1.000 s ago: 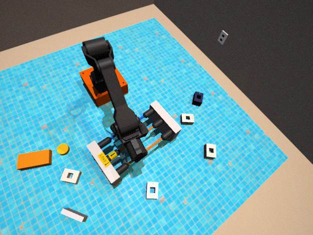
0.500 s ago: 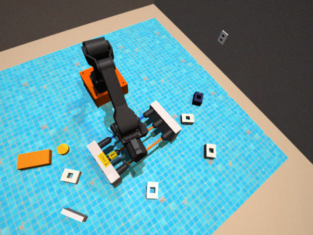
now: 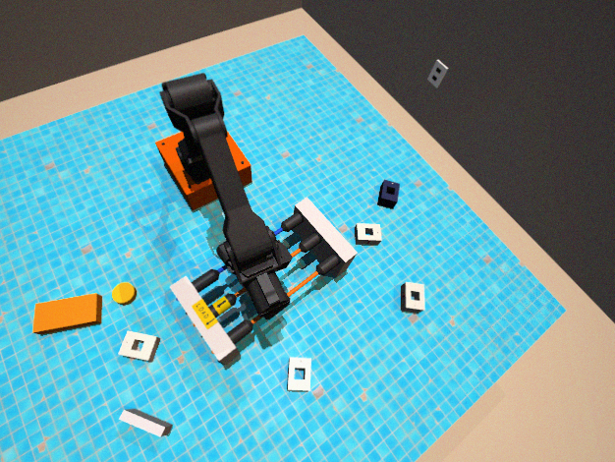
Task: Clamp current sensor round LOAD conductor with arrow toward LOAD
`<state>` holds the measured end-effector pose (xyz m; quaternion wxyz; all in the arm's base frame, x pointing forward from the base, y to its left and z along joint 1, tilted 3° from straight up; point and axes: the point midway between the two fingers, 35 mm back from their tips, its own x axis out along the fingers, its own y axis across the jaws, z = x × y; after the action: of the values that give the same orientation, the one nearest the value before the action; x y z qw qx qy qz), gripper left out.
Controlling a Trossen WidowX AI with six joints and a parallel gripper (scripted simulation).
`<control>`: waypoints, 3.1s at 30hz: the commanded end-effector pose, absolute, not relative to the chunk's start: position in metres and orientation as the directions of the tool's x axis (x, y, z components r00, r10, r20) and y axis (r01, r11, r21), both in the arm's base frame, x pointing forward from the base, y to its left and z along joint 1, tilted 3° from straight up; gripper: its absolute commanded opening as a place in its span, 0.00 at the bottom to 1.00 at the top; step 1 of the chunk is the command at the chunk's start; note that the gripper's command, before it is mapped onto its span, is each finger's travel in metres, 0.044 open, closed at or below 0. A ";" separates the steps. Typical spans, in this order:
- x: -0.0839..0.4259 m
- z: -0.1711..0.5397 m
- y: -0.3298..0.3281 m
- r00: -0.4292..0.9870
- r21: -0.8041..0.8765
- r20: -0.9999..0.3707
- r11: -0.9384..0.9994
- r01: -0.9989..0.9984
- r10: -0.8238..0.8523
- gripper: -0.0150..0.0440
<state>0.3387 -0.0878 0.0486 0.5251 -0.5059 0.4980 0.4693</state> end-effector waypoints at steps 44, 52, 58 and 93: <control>0.336 0.048 -0.088 0.130 -0.130 -0.991 0.048 -0.990 -0.015 0.25; 0.337 0.048 -0.089 0.128 -0.128 -0.992 0.051 -0.990 -0.021 0.48; 0.337 0.048 -0.089 0.128 -0.128 -0.992 0.051 -0.990 -0.021 0.70; 0.337 0.048 -0.089 0.128 -0.128 -0.992 0.051 -0.990 -0.021 0.83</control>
<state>0.3366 -0.0889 0.0481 0.5395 -0.5220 0.4841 0.4495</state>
